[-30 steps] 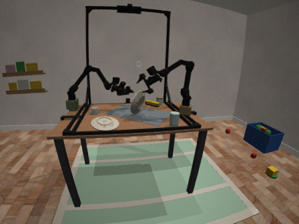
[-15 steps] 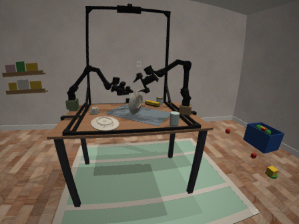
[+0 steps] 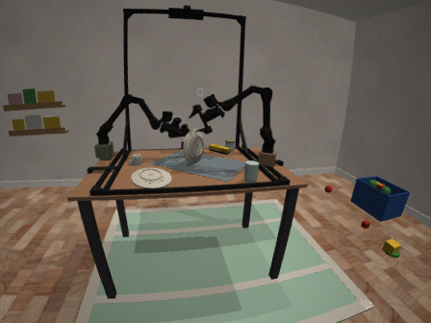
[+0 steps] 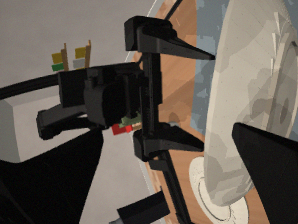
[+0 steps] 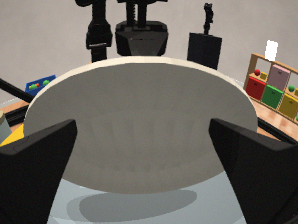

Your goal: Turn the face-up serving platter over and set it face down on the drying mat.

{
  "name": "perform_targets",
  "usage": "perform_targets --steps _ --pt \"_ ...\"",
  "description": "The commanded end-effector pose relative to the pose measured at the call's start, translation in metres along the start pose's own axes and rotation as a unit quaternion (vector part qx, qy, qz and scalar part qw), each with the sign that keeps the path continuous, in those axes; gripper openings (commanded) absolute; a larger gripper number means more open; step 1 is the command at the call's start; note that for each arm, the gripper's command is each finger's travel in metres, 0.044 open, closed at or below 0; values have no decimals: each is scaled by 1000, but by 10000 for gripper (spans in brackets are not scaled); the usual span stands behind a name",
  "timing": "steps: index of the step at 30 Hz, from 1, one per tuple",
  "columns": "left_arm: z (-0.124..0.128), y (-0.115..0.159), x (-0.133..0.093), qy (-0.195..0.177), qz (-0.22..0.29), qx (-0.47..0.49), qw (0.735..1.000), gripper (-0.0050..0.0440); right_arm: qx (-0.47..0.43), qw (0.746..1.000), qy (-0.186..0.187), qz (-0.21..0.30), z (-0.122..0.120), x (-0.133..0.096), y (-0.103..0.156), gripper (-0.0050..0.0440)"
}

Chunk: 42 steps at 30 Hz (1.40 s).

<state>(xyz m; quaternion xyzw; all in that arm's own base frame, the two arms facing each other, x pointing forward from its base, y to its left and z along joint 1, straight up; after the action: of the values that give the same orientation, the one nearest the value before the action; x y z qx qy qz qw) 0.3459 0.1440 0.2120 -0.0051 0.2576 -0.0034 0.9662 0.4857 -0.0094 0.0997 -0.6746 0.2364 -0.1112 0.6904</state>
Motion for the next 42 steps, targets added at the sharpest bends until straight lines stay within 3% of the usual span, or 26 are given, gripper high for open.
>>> perform_targets --steps 1,13,25,28,33,35,42 --pt "0 1 7 4 0 -2 1000 440 3 1000 1 -1 0 0 0 440" --pt "8 1 27 4 0 -2 1000 440 3 1000 1 -1 0 0 0 440" --pt "5 2 25 6 1 -1 1000 440 3 1000 1 -1 0 0 0 440" --pt "-17 15 11 26 6 5 1000 440 3 1000 1 -1 0 0 0 440" --pt "-86 38 -35 76 14 16 997 440 3 1000 1 -1 0 0 0 440" --pt "-86 38 -35 76 14 16 997 440 3 1000 1 -1 0 0 0 440" --pt "-186 27 -104 123 7 8 992 440 3 1000 1 -1 0 0 0 440"
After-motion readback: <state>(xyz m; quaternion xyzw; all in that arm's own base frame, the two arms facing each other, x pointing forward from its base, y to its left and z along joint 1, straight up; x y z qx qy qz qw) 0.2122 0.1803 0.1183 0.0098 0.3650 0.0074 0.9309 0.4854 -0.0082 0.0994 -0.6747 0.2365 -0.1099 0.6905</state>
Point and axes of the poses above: on each arm, the point midway between the two fingers, 35 mm back from their tips, its own x axis out along the fingers, its own z axis across the jaws, y = z × x, the point moved 10 cm from there along -x, back along the fingers, and after that the axes turned 1 degree about -x, right-handed, at the moved point
